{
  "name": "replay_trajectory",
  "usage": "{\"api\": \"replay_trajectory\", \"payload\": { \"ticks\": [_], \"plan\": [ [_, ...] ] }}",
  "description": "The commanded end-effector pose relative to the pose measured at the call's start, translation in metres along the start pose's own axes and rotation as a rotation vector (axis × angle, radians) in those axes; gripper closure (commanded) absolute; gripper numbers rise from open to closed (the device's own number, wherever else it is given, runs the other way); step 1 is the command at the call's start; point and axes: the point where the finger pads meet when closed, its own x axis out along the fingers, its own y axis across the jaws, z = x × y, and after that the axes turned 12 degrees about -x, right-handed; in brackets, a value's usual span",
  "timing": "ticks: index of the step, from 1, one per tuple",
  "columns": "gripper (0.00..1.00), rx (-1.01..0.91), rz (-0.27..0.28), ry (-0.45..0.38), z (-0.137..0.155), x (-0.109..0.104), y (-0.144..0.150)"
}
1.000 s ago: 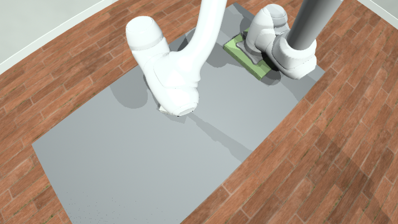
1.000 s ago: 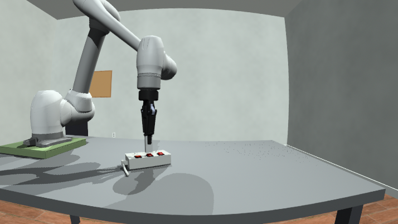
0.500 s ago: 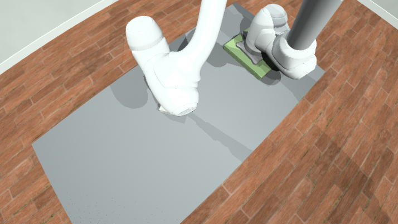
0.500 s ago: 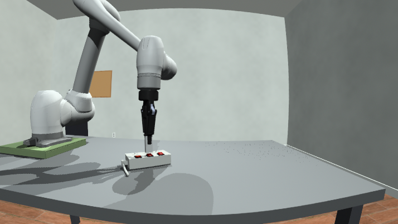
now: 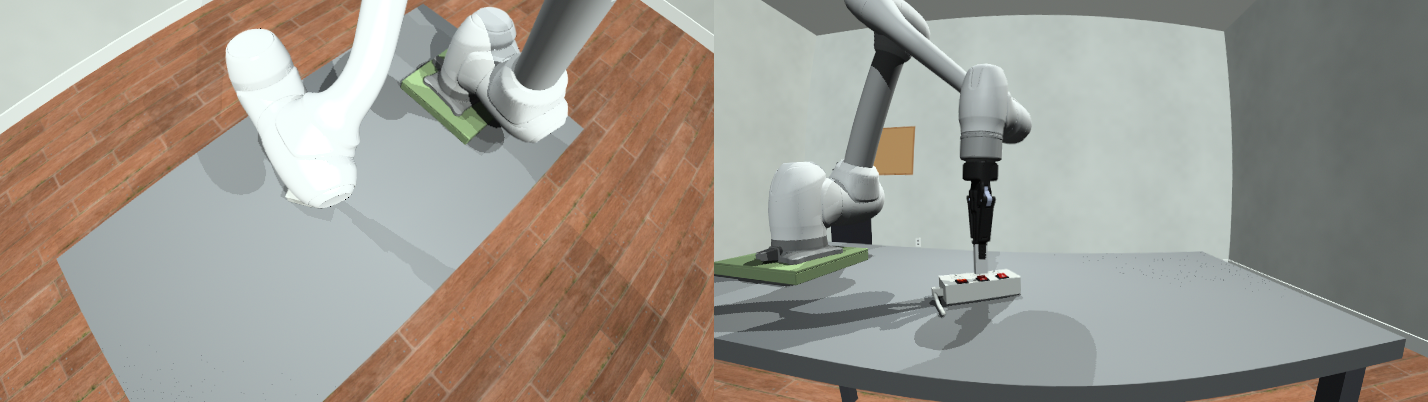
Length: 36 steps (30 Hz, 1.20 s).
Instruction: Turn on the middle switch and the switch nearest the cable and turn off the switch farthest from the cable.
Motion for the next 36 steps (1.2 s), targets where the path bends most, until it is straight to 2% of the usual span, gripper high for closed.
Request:
{"api": "replay_trajectory", "payload": {
  "ticks": [1,36],
  "plan": [
    [1.0,0.0,0.0,0.0,0.0,-0.0001,0.0],
    [1.0,0.0,0.0,0.0,0.0,0.0061,0.0]
  ]
}}
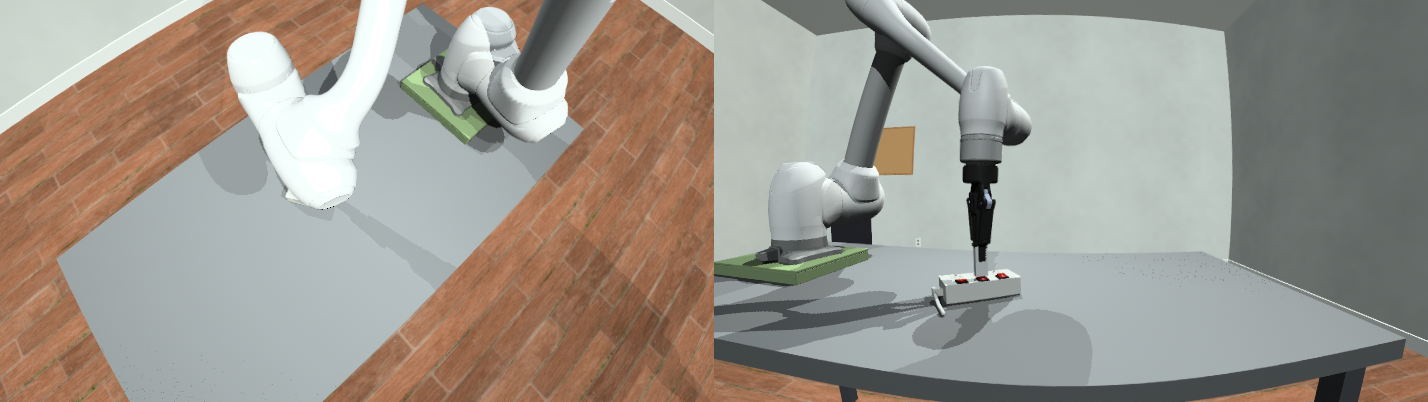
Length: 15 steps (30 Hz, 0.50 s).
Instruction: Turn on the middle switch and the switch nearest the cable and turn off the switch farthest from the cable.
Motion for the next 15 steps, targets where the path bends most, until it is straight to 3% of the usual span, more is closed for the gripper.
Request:
{"api": "replay_trajectory", "payload": {
  "ticks": [1,15],
  "plan": [
    [1.0,0.0,0.0,0.0,0.0,0.0012,0.0],
    [1.0,0.0,0.0,0.0,0.0,0.004,0.0]
  ]
}}
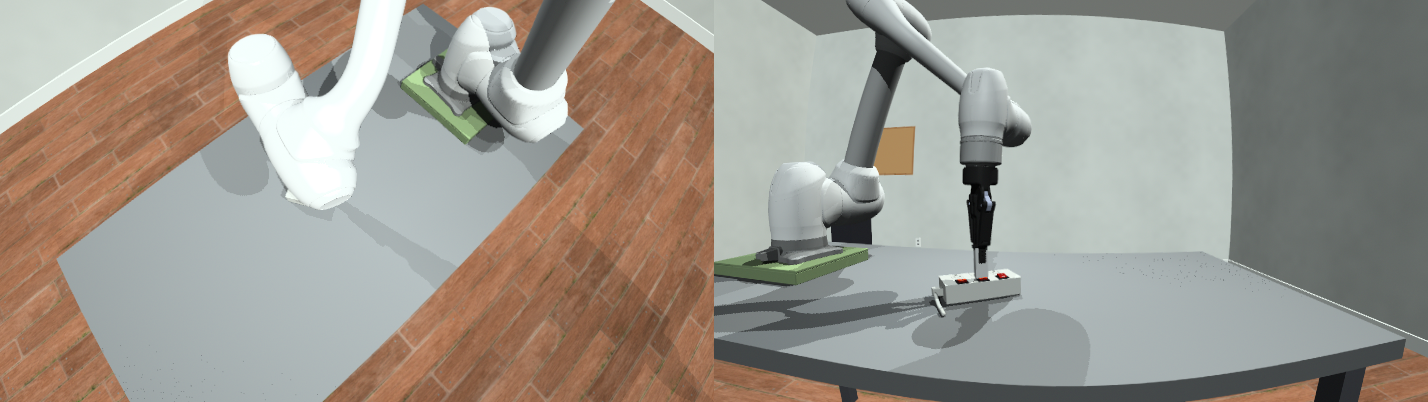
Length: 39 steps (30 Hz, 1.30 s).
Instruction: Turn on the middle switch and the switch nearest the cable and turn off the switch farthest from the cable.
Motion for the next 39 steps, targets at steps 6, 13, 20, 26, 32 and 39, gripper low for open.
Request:
{"api": "replay_trajectory", "payload": {
  "ticks": [6,13,20,26,32,39],
  "plan": [
    [1.0,0.0,0.0,0.0,0.0,0.0,0.0],
    [1.0,0.0,0.0,0.0,0.0,0.0,0.0],
    [1.0,0.0,0.0,0.0,0.0,-0.005,0.0],
    [1.0,0.0,0.0,0.0,0.0,-0.016,0.0],
    [1.0,0.0,0.0,0.0,0.0,-0.033,0.0],
    [1.0,0.0,0.0,0.0,0.0,-0.039,0.0]
  ]
}}
